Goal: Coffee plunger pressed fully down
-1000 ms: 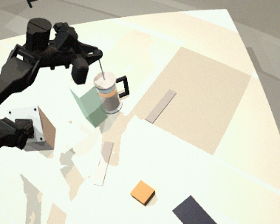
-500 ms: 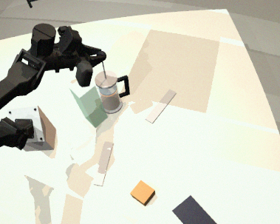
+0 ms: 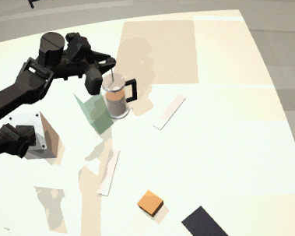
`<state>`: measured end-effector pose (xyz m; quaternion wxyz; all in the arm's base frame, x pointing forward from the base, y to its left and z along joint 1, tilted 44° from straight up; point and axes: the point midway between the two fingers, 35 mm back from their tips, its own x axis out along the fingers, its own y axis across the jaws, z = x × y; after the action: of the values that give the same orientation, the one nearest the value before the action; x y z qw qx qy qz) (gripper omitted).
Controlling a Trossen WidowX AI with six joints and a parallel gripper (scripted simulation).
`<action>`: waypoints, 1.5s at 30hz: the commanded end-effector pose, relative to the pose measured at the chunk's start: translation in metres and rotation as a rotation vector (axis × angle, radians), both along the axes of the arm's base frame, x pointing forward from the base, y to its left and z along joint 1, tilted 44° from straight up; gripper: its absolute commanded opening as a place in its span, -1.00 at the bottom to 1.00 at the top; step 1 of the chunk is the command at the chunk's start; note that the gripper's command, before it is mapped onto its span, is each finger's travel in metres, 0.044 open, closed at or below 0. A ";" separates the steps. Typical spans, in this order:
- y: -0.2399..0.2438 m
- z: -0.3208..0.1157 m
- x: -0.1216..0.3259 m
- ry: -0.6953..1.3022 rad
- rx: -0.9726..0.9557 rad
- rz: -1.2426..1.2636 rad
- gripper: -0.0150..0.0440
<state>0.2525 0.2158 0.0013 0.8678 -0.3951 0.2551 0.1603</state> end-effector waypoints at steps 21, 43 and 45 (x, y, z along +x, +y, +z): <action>-0.031 -0.040 0.012 0.043 -0.075 -0.021 -0.07; -0.027 -0.041 0.013 0.042 -0.074 -0.022 -0.07; -0.026 -0.041 0.013 0.042 -0.074 -0.022 -0.07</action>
<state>0.2659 0.1945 -0.0350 0.8540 -0.4130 0.2747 0.1566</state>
